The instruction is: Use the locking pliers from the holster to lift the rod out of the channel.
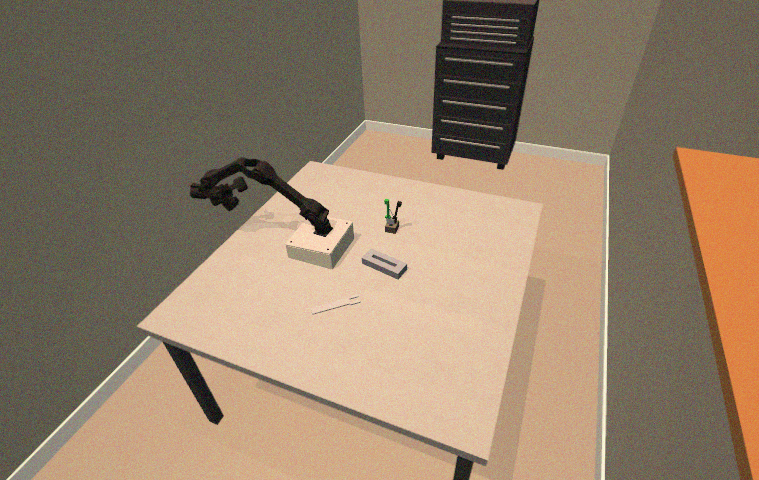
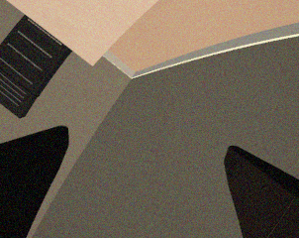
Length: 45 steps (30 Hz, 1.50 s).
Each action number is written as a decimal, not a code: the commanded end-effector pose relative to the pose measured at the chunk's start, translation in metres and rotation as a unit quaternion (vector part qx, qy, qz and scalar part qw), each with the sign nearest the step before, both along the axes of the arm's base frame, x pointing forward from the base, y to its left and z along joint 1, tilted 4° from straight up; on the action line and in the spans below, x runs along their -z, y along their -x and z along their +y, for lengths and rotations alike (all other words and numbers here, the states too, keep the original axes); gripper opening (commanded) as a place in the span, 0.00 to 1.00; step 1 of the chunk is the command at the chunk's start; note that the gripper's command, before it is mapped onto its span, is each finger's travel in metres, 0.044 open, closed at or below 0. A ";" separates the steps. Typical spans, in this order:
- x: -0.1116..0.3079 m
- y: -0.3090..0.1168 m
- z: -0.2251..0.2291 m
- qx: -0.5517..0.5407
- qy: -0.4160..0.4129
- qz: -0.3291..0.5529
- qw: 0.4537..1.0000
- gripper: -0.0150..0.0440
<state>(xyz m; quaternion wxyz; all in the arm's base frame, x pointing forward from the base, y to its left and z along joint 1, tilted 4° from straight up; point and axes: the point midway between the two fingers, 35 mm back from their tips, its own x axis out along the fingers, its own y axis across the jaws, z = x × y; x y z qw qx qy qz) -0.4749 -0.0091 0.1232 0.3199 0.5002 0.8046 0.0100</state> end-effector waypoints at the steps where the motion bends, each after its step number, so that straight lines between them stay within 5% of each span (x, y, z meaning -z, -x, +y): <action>1: -0.003 0.000 0.000 0.000 0.000 0.000 1.000 0.98; 8: -0.089 -0.008 0.005 0.000 0.000 0.000 1.000 1.00; 13: -0.092 -0.009 0.001 -0.003 0.003 0.004 1.000 1.00; 22: -0.106 -0.051 -0.154 -0.113 0.158 0.141 0.971 1.00; 34: -0.124 -0.193 -0.325 -0.247 0.398 0.197 0.861 1.00; 45: -0.138 -0.381 -0.401 -0.275 0.642 0.109 0.707 1.00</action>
